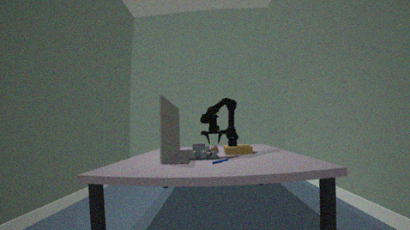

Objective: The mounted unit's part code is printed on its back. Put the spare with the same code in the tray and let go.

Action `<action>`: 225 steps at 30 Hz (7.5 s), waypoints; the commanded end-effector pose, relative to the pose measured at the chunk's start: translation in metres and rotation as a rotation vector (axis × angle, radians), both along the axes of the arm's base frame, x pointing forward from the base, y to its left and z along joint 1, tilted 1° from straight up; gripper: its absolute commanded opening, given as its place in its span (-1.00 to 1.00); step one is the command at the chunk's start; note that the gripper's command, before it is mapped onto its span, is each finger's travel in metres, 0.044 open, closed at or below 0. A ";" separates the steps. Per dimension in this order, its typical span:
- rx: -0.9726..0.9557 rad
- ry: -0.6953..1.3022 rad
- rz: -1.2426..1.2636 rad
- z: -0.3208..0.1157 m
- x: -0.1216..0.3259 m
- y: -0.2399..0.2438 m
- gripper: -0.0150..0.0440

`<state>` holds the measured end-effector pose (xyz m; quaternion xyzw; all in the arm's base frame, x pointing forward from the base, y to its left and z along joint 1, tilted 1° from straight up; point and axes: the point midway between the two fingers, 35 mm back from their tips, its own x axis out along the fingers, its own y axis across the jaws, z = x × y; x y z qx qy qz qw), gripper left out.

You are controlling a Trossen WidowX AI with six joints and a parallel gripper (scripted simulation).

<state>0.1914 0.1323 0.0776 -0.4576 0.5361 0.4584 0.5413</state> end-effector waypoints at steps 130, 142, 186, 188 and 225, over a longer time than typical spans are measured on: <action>0.008 -0.005 -0.002 0.070 -0.003 -0.007 -0.49; 0.019 -0.029 -0.042 0.075 0.037 -0.034 -0.49; -0.004 -0.036 -0.102 0.084 0.129 -0.249 -0.49; -0.007 -0.034 -0.091 0.083 0.129 -0.261 -0.49; -0.028 -0.013 -0.001 0.064 0.105 -0.379 -0.49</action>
